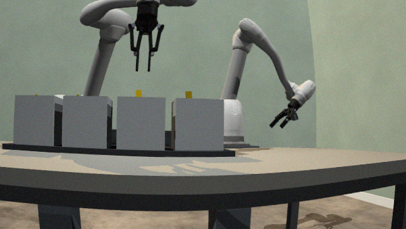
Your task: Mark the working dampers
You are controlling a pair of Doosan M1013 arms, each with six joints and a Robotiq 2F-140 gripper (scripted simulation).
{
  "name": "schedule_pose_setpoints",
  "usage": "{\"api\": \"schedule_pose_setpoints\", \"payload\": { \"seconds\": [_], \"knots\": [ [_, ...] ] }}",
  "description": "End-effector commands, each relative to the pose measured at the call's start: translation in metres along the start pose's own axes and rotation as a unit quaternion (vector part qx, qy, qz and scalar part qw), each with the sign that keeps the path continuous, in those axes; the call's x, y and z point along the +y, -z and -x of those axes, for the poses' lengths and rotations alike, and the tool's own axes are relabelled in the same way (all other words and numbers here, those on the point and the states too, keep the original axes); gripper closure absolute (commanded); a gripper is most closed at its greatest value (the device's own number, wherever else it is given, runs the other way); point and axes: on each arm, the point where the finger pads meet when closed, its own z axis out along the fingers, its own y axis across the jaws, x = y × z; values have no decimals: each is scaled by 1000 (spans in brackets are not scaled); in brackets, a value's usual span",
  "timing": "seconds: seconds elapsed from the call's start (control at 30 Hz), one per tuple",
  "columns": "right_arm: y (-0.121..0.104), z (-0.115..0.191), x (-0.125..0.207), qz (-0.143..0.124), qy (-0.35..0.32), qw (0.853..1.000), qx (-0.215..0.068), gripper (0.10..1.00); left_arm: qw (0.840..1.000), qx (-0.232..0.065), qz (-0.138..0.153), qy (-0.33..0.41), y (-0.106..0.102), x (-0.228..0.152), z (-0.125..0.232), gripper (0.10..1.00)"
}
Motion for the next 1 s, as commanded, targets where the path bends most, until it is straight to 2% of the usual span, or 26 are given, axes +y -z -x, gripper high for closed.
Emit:
{"api": "schedule_pose_setpoints", "payload": {
  "seconds": [0.0,0.23,0.27,0.33,0.6,0.97],
  "knots": [
    [1,0,0,1,0,1000,-1,795,1000,0,0,0,0,0,0,98],
    [1,-1,0,1,0,1000,-1,795,1000,0,0,0,0,0,0,98],
    [0,-8,-1,5,0,1000,0,795,1000,0,0,0,0,0,0,98],
    [-7,-42,-9,24,-1,1000,0,795,1000,0,0,0,0,0,0,98],
    [-21,-112,-23,62,-1,998,0,795,1000,0,0,0,0,0,0,98],
    [-21,-113,-24,63,-1,998,0,795,1000,0,0,0,0,0,0,98]
  ]
}}
